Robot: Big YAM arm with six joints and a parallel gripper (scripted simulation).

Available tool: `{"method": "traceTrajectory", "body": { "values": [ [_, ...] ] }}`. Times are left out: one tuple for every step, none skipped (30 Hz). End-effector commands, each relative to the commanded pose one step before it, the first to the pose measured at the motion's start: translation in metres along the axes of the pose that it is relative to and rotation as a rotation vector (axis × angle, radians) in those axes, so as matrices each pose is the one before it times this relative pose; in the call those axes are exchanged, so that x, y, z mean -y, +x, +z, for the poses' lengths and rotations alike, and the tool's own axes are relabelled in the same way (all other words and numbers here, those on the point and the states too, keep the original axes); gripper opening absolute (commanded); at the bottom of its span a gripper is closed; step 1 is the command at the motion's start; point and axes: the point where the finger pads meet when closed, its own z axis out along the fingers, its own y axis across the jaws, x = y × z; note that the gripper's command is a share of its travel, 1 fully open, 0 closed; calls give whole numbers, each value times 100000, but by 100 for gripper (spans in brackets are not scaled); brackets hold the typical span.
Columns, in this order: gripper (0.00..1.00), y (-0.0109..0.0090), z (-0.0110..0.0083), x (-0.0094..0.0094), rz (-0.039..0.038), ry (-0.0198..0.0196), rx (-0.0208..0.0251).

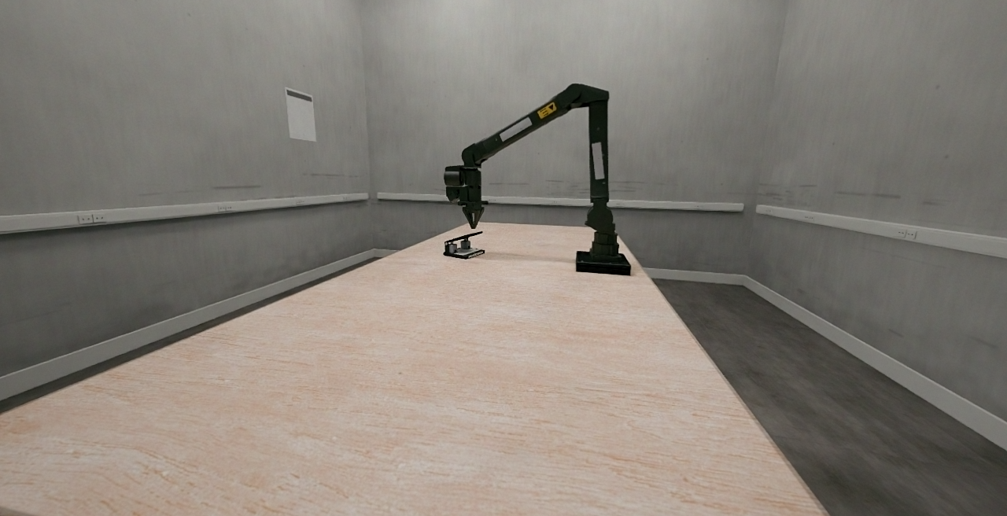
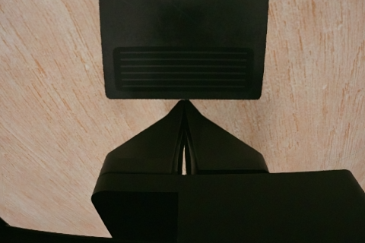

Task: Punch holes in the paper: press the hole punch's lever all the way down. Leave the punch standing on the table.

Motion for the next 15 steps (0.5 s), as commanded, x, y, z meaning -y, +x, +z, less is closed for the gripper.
{"method": "traceTrajectory", "body": {
  "values": [
    [0, -455, 331, -663, 295, -750, 1517],
    [0, -55, -63, -13, 42, -122, 409],
    [0, 12, 7, 3, 30, -60, 200],
    [0, 25, 57, 4, 19, -20, 68],
    [0, 28, 90, 2, 11, 7, -25],
    [0, 30, 112, 1, 5, 28, -93],
    [0, 31, 125, 1, -5, 43, -142],
    [0, 29, 124, 0, -16, 48, -160],
    [0, 25, 104, -1, -23, 41, -136],
    [0, 22, 87, -2, -27, 35, -116],
    [0, 19, 71, -3, -29, 29, -98],
    [0, 16, 58, -3, -28, 25, -84],
    [0, -45, 0, -20, -25, -19, 62],
    [0, -75, -31, -27, -20, -40, 134],
    [0, -65, -31, -22, -14, -35, 117]
  ]
}}
